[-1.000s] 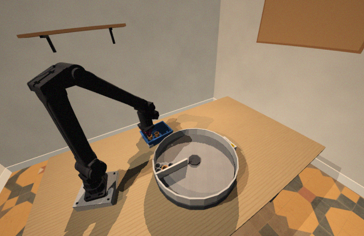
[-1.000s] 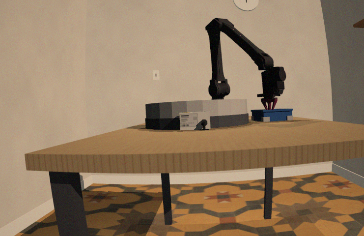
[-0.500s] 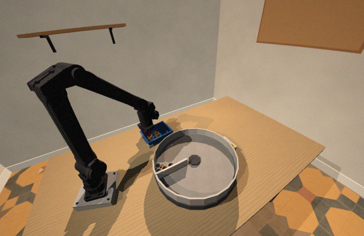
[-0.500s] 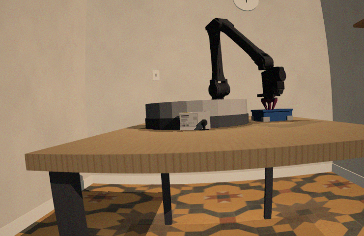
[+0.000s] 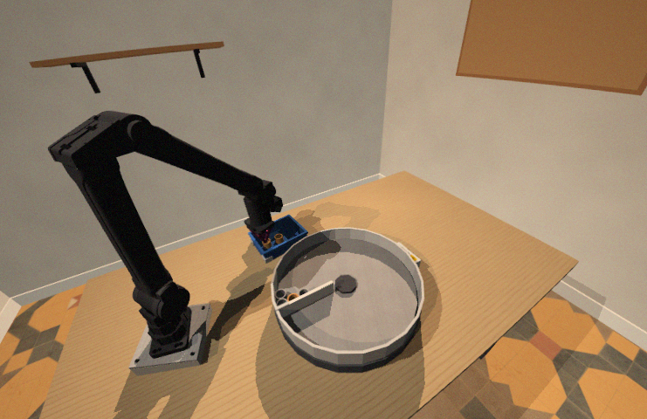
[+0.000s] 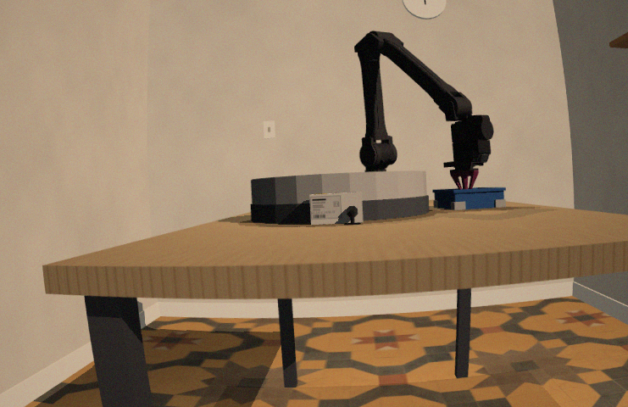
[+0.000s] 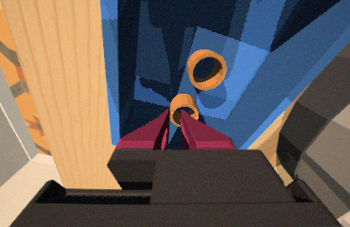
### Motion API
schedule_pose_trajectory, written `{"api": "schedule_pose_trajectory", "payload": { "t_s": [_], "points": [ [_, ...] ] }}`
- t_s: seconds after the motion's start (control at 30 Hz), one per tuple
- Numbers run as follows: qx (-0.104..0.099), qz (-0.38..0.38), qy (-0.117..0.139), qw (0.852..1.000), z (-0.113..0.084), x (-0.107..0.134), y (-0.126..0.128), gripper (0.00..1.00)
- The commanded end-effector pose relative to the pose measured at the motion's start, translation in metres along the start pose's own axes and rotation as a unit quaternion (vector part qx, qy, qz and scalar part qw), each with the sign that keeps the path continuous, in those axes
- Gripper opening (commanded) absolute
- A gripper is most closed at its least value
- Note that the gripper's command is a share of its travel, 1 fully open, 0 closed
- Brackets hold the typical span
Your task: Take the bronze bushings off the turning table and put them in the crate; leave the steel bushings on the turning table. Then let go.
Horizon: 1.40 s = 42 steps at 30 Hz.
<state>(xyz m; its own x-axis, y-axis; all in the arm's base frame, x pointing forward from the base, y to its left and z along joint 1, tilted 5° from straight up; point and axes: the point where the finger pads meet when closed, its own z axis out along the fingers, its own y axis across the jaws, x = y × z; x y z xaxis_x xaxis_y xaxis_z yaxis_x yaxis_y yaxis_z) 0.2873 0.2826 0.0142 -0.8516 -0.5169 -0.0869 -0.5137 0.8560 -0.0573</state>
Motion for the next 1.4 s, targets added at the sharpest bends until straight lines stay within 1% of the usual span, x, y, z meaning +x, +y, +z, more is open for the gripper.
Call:
{"api": "schedule_pose_trajectory", "payload": {
  "t_s": [0.0,0.03,0.1,0.13,0.17,0.2,0.33,0.4,0.43,0.5,0.53,0.87,0.97,1.0,1.07,1.1,1.17,1.37],
  "points": [
    [0.000,-0.003,0.001,1.000,-0.006,0.004,-0.005,0.13],
    [-0.001,-0.002,-0.003,1.000,-0.011,0.003,-0.005,0.13],
    [-0.001,-0.002,-0.003,1.000,-0.016,0.003,-0.003,0.13],
    [-0.002,-0.002,-0.008,1.000,-0.022,-0.002,-0.001,0.13],
    [-0.006,-0.001,-0.021,1.000,-0.033,-0.014,0.003,0.13],
    [-0.008,-0.001,-0.027,1.000,-0.041,-0.020,0.005,0.13],
    [-0.009,0.001,-0.028,1.000,-0.057,-0.019,0.008,0.13],
    [-0.009,0.001,-0.028,1.000,-0.057,-0.019,0.008,0.13],
    [-0.004,0.000,-0.014,1.000,-0.051,-0.016,0.008,0.13],
    [-0.009,0.001,-0.028,1.000,-0.073,-0.019,0.008,0.13],
    [-0.009,0.001,-0.029,1.000,-0.078,-0.019,0.008,0.13],
    [-0.009,0.001,-0.030,1.000,-0.115,-0.018,0.007,0.13],
    [-0.009,0.001,-0.030,1.000,-0.118,-0.018,0.007,0.13],
    [-0.004,0.002,-0.013,1.000,-0.107,-0.016,0.006,0.13],
    [-0.004,0.001,-0.014,1.000,-0.112,-0.015,0.007,0.13],
    [-0.006,0.001,-0.021,1.000,-0.118,-0.016,0.007,0.13],
    [-0.008,0.001,-0.027,1.000,-0.124,-0.017,0.007,0.13],
    [-0.008,0.002,-0.027,1.000,-0.121,-0.019,0.007,0.13]
  ]
}}
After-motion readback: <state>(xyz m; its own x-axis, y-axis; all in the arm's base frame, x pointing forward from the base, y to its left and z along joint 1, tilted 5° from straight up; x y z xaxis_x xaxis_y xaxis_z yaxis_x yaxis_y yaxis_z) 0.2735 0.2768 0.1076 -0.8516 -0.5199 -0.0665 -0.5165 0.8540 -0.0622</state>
